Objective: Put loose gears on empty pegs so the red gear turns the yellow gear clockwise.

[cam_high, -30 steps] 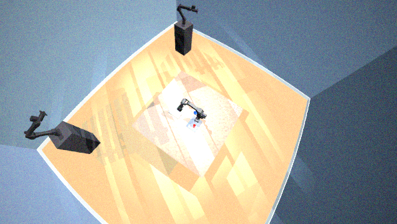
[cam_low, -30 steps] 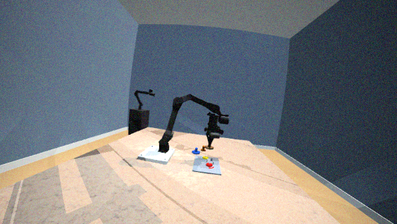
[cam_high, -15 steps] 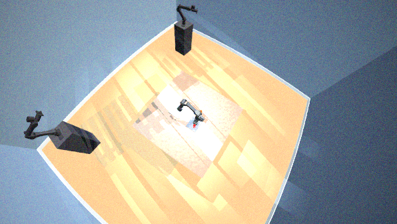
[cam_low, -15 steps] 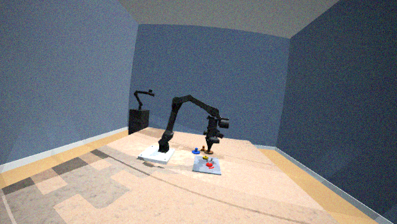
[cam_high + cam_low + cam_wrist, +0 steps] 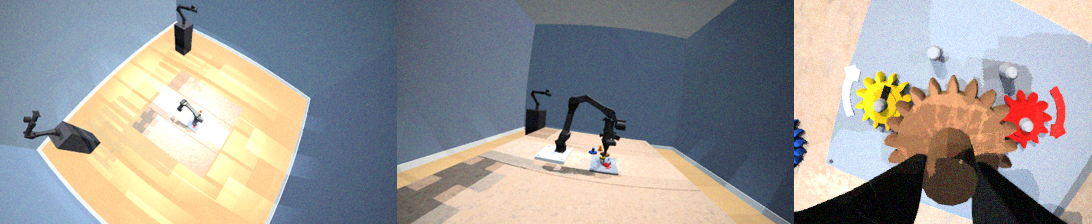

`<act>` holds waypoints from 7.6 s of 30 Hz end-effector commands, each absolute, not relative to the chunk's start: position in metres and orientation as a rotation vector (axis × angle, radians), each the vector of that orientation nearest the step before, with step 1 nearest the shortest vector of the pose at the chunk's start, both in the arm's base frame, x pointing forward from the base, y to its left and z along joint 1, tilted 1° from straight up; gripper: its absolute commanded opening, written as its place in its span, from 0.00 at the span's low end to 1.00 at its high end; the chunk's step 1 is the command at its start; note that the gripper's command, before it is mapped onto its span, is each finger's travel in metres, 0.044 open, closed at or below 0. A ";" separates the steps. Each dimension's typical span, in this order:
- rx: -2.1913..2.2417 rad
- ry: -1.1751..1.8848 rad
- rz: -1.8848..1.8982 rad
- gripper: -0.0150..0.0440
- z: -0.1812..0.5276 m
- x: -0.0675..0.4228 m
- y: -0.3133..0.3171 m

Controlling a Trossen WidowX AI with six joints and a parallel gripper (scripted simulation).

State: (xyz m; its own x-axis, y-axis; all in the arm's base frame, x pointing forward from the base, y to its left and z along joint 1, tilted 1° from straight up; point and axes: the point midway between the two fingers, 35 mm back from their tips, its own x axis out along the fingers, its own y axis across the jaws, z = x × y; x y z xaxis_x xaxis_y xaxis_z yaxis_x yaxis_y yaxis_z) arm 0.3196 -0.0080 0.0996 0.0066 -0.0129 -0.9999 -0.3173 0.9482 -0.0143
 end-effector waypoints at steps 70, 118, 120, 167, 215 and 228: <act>-0.365 1.532 0.335 0.25 0.054 0.320 -0.010; -0.275 1.550 0.250 1.00 0.141 0.316 -0.008; -0.275 1.550 0.250 1.00 0.141 0.316 -0.008; -0.316 1.503 0.272 1.00 0.160 0.304 0.100; -0.256 1.557 0.270 1.00 0.182 0.186 0.256; -0.256 1.557 0.270 1.00 0.182 0.186 0.256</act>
